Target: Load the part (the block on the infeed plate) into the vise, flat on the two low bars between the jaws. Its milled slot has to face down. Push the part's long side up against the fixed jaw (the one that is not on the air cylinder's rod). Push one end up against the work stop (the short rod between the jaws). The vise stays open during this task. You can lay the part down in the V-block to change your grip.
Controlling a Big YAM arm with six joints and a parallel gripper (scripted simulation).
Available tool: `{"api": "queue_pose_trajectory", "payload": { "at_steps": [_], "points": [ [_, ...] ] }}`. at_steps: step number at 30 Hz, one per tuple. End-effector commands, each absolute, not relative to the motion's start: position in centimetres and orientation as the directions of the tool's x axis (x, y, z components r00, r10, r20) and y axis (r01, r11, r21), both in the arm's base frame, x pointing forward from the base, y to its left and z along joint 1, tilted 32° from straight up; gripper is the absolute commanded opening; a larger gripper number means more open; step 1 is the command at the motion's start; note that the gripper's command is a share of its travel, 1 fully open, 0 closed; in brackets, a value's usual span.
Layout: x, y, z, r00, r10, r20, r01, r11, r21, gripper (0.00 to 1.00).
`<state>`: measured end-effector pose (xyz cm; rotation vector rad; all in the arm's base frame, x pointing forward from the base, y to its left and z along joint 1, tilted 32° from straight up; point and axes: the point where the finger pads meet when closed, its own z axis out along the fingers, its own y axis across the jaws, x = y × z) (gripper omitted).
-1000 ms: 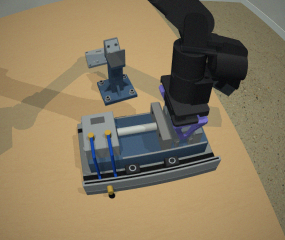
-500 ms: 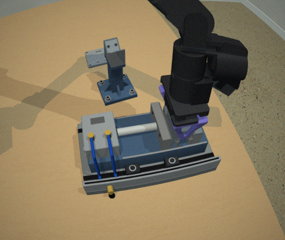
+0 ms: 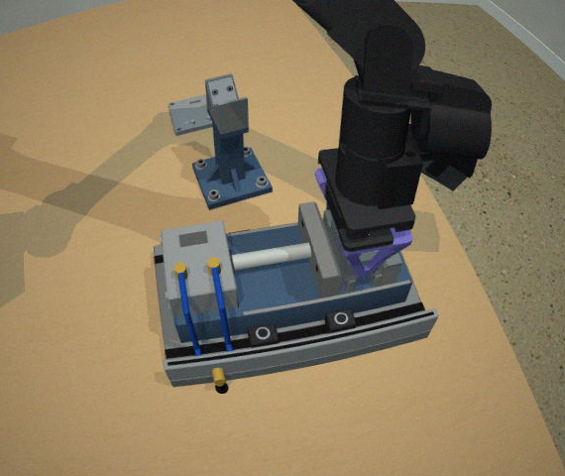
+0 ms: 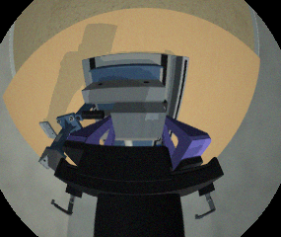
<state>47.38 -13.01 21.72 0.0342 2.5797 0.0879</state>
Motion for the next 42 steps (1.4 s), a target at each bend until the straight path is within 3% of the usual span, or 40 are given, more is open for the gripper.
{"api": "queue_pose_trajectory", "payload": {
  "at_steps": [1,42],
  "points": [
    [48.3,-12.5,22.0,-0.839,0.033,-0.543,-0.004,0.998,0.066,0.0],
    [49.0,-12.6,23.4,-0.829,0.029,-0.558,-0.005,0.998,0.06,0.0]
  ]
}}
